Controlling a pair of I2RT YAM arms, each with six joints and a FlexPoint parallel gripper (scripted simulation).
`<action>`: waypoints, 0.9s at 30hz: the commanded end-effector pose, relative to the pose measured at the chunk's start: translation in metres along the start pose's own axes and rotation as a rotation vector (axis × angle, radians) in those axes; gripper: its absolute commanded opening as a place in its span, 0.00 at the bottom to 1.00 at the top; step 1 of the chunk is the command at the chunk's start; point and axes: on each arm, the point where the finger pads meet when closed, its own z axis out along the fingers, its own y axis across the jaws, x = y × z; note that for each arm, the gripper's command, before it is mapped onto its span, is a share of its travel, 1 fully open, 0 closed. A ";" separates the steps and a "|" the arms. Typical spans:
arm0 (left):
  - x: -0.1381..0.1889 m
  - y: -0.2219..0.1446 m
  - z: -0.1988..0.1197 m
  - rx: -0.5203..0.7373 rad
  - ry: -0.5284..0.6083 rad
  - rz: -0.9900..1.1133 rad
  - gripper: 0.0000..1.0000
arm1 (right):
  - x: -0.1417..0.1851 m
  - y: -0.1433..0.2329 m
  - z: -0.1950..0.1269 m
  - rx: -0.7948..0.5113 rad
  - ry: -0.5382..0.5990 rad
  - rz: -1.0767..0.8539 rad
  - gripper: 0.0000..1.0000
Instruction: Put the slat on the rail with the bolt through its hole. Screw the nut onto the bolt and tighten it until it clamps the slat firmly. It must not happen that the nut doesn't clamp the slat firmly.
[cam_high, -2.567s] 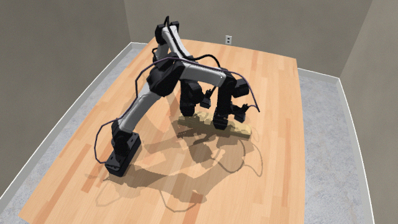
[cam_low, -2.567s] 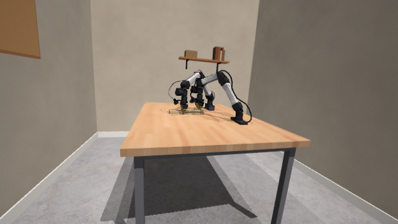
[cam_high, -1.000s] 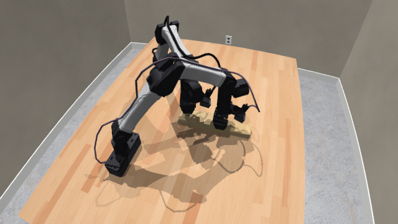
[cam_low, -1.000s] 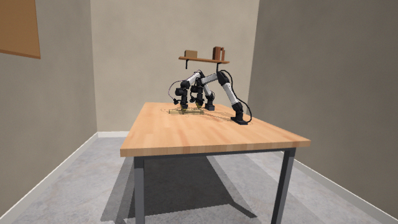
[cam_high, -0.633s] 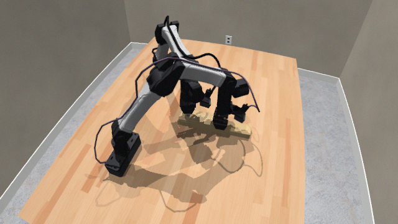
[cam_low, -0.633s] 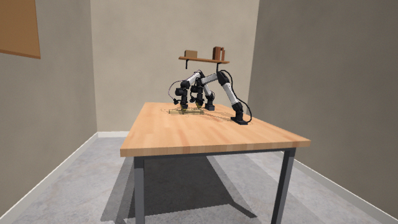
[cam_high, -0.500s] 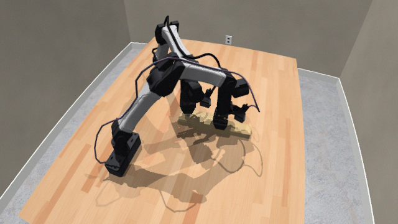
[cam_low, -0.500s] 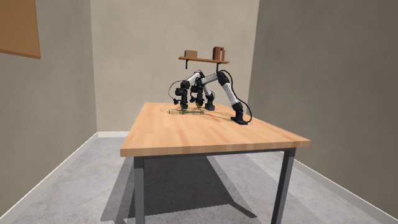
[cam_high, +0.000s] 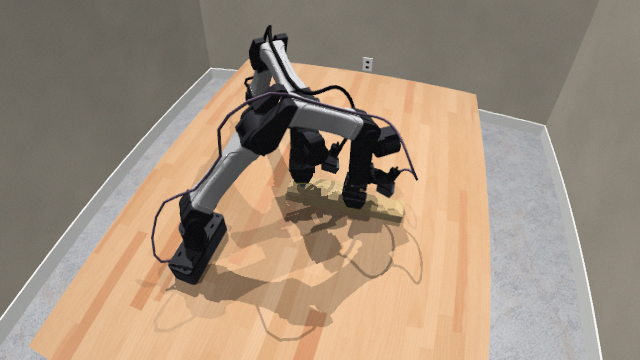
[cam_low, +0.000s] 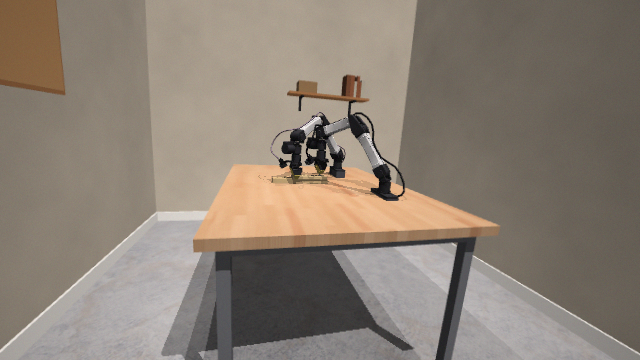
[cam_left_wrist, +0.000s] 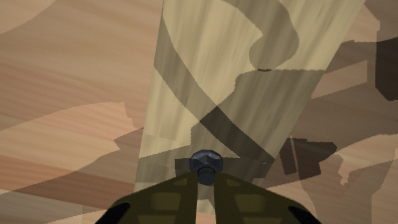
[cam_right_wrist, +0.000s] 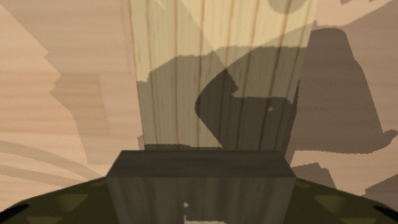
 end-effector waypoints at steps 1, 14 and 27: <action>-0.001 -0.001 -0.004 0.011 -0.006 -0.001 0.11 | -0.003 0.001 -0.005 -0.010 -0.012 0.000 0.67; -0.001 -0.001 -0.004 0.012 -0.006 -0.001 0.11 | -0.003 0.001 -0.005 -0.010 -0.012 0.000 0.67; -0.001 -0.001 -0.003 0.010 -0.005 -0.001 0.11 | -0.003 0.001 -0.005 -0.010 -0.012 0.000 0.67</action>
